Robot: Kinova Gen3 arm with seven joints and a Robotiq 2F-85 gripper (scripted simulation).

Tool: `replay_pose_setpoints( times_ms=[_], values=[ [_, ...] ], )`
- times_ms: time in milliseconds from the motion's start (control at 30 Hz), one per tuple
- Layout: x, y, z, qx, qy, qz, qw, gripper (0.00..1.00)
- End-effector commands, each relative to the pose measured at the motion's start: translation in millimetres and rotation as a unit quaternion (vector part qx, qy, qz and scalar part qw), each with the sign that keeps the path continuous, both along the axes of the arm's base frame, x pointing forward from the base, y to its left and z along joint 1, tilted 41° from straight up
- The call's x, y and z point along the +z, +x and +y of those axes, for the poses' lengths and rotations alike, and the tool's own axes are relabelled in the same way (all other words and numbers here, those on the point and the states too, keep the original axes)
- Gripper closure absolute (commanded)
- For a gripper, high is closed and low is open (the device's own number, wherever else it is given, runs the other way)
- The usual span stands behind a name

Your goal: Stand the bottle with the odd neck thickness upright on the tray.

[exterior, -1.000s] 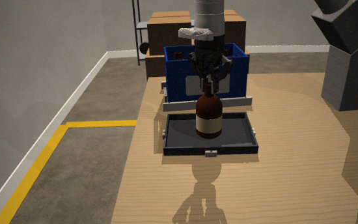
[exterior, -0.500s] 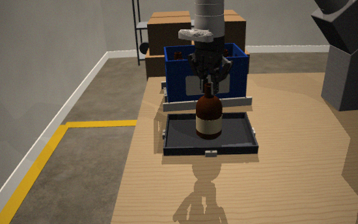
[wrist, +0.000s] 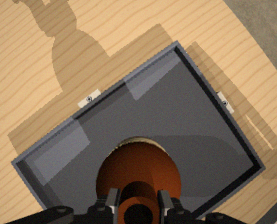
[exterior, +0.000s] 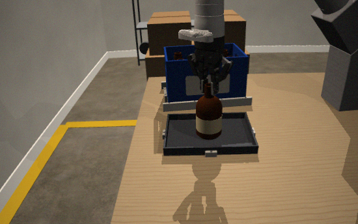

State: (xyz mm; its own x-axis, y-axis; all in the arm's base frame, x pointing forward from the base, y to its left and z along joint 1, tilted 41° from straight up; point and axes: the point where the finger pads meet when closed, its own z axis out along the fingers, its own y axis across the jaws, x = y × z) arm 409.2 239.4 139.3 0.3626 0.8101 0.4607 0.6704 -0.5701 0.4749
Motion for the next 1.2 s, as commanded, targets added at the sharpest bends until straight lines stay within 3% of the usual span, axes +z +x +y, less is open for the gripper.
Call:
replay_pose_setpoints(
  times_ms=[0, 833, 867, 1167],
  values=[
    [0.3, -0.1, 0.2, 0.0, 0.0, 0.0, 1.0, 1.0],
    [0.3, -0.1, 0.2, 0.0, 0.0, 0.0, 1.0, 1.0],
    [0.3, -0.1, 0.2, 0.0, 0.0, 0.0, 1.0, 0.0],
    [0.3, -0.1, 0.2, 0.0, 0.0, 0.0, 1.0, 0.0]
  ],
)
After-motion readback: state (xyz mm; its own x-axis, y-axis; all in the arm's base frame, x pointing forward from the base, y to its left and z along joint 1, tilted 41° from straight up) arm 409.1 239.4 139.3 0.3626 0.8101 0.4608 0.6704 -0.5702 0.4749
